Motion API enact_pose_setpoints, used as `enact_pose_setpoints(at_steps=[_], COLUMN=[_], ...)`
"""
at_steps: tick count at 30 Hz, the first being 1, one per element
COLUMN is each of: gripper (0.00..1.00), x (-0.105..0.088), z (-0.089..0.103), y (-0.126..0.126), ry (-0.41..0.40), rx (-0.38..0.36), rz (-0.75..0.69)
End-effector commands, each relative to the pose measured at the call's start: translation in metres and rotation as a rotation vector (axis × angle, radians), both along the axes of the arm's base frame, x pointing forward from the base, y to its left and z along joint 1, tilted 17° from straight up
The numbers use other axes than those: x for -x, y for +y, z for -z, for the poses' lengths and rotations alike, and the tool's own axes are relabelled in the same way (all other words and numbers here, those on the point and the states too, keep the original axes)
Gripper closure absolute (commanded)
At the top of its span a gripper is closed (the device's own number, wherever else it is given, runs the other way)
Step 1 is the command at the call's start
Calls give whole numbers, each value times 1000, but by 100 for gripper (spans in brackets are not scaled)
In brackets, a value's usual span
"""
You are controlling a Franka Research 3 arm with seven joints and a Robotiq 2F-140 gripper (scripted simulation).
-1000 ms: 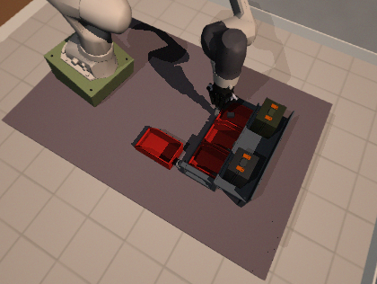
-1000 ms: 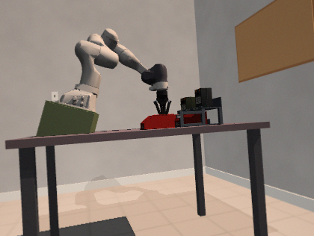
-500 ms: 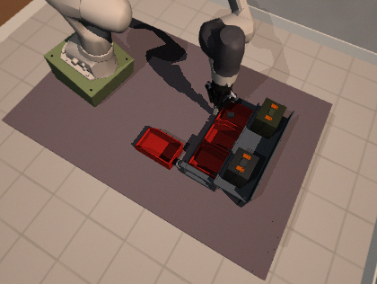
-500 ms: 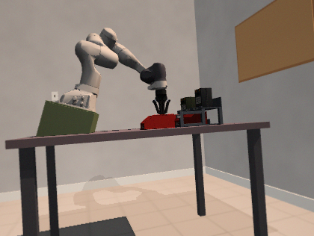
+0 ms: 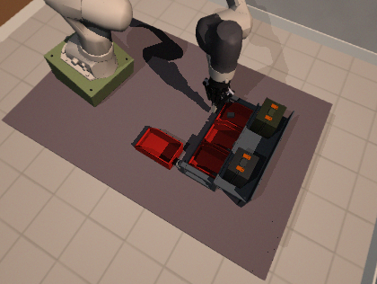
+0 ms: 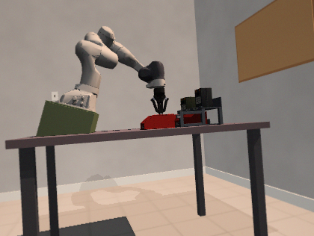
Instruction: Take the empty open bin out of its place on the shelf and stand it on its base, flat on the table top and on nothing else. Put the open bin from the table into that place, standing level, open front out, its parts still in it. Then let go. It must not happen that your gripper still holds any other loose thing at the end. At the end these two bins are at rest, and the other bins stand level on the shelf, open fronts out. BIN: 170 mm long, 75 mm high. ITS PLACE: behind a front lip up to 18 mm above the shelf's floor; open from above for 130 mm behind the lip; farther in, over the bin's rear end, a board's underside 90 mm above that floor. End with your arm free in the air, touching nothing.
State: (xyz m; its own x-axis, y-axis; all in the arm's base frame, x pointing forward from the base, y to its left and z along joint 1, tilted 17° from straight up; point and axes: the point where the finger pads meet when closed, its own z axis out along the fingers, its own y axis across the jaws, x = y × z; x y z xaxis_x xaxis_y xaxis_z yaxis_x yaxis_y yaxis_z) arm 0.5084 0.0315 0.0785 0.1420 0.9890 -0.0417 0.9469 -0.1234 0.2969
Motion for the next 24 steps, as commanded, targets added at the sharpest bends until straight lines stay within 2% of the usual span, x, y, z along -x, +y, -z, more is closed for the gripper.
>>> enact_pose_setpoints(at_steps=[1, 5, 12, 17, 24], gripper=[100, 100, 100, 100, 100], x=[2, 4, 17, 19, 19], z=[0, -7, -50, -57, -58], y=[1, 1, 5, 6, 6], ry=[4, 4, 4, 4, 4], rx=[-6, -6, -6, -6, -6], rz=[7, 7, 7, 7, 7])
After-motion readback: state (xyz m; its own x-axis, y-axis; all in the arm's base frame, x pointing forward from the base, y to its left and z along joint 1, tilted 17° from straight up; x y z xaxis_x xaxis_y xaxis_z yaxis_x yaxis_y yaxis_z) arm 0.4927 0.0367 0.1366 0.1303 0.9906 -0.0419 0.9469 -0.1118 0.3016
